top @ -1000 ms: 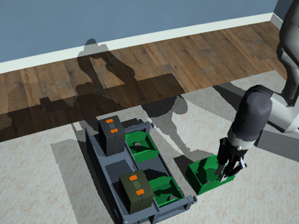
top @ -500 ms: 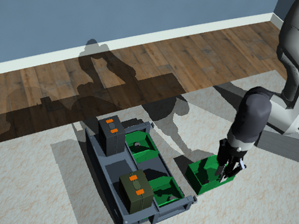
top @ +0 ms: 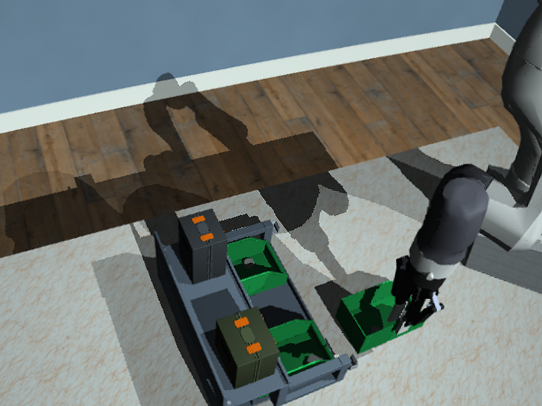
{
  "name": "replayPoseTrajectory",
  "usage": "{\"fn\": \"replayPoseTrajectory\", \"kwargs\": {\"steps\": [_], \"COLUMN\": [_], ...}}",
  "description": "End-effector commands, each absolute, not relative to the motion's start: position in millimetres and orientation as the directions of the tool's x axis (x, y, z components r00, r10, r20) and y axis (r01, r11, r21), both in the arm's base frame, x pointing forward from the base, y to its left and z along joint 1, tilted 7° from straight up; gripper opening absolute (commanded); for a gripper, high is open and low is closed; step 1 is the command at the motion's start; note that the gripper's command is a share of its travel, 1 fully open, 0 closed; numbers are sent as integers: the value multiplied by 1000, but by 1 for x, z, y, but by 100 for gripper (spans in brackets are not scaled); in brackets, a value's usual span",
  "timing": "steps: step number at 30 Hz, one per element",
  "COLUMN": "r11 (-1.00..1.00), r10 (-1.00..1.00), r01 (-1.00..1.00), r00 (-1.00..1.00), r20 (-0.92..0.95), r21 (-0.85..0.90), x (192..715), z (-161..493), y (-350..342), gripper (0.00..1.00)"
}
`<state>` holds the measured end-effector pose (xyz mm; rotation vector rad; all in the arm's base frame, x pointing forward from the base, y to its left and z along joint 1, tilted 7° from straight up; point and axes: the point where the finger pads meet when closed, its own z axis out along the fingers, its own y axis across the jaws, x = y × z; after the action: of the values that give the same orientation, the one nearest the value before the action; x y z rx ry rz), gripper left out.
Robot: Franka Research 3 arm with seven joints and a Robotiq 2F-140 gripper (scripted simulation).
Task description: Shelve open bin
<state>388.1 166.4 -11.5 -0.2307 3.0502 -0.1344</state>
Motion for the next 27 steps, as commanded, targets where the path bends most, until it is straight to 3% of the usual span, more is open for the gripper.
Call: {"fn": "replayPoseTrajectory", "kwargs": {"steps": [1,27], "r11": [984,984], "r10": [-163,-163], "r01": [-156,-156], "r00": [-983,-983], "r20": [-82,-82], "r21": [-87,-87], "x": [392,394], "z": [-14,-31], "y": [169,167], "gripper": [15,15]}}
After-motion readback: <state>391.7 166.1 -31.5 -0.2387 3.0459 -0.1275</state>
